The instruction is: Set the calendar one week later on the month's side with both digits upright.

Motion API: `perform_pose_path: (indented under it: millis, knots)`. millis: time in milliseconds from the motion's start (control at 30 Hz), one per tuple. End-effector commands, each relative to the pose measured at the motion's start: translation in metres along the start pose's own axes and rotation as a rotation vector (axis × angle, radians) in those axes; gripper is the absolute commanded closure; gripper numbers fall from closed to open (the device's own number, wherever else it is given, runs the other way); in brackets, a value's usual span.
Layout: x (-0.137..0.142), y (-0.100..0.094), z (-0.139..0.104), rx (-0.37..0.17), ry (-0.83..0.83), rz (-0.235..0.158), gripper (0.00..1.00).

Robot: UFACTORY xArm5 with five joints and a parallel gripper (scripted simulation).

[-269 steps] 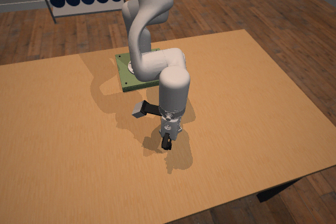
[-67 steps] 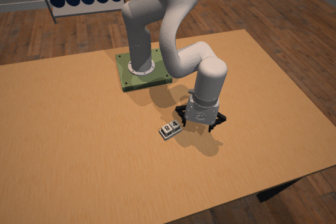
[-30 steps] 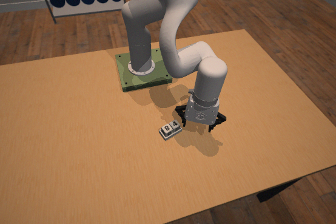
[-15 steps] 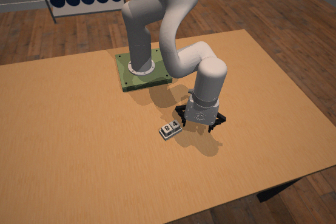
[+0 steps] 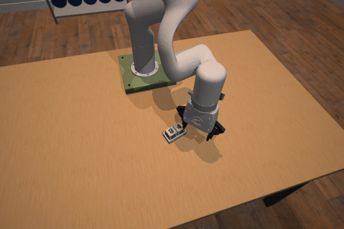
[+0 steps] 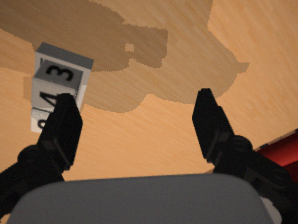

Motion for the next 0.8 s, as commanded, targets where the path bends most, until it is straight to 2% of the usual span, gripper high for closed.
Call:
perform_pose_path:
  millis: [0,67,133,267,400,467,533,600,767]
  knots:
    - [0.0,-0.001,-0.006,-0.001,0.135,-0.003,0.0]
    - [-0.001,-0.001,-0.008,0.0,0.205,-0.003,0.0]
    - [-0.003,-0.001,-0.017,-0.001,0.209,-0.003,0.0]
    - [-0.003,-0.001,-0.019,-0.001,0.239,-0.003,0.0]
    - [-0.004,-0.001,-0.025,0.0,0.397,-0.003,0.0]
    - [-0.004,-0.001,-0.025,0.0,0.397,-0.003,0.0]
    - [-0.005,-0.001,-0.027,0.0,0.467,-0.003,0.0]
    - [-0.007,-0.001,-0.036,0.0,0.471,-0.003,0.0]
    - [-0.007,-0.001,-0.039,0.0,0.531,-0.003,0.0]
Point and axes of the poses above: the point where the finger pads meet when closed, its own y axis out along the fingers, its own x axis across the jaws, z = x × y, the point moved 3 cm from there along -y, back along the fingers, and after that the axes turned 15 degrees about y, right-handed, at the moved point
